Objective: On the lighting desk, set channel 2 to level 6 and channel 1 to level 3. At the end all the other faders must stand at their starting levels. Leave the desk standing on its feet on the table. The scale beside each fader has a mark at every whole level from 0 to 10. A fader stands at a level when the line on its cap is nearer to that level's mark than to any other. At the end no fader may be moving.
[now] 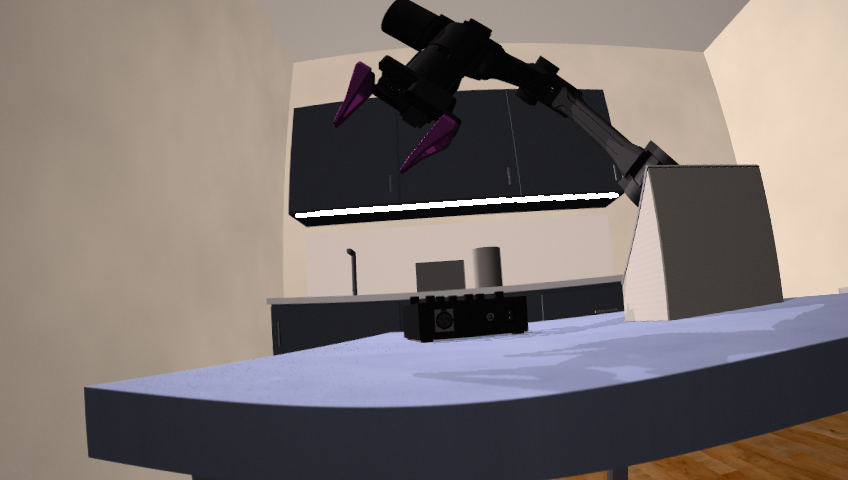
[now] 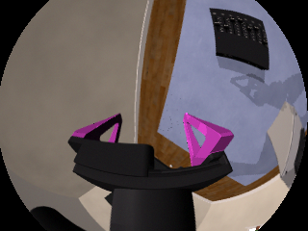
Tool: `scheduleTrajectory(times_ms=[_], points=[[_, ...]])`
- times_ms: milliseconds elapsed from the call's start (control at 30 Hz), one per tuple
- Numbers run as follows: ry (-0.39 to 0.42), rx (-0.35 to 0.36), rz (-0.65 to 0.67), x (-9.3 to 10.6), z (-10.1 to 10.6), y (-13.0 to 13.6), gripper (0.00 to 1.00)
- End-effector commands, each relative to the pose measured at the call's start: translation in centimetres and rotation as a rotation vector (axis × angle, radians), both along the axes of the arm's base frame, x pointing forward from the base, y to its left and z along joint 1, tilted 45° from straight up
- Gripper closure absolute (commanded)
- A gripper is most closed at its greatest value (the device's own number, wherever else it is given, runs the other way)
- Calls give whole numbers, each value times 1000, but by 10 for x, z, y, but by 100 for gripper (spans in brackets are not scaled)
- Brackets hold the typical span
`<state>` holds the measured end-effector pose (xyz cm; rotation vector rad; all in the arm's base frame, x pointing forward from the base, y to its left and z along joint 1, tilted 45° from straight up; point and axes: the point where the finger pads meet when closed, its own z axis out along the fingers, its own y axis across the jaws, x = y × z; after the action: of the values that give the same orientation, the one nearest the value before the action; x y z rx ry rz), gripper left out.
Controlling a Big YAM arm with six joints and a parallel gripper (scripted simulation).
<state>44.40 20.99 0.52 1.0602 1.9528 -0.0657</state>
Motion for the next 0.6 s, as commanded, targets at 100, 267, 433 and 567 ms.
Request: scheduleTrajectory(times_ms=[100, 267, 433, 567], points=[[51, 32, -196, 18, 57, -49, 0], [133, 13, -323, 3, 85, -99, 0], [201, -2, -432, -16, 111, -138, 0], [264, -16, -537, -39, 137, -173, 0]])
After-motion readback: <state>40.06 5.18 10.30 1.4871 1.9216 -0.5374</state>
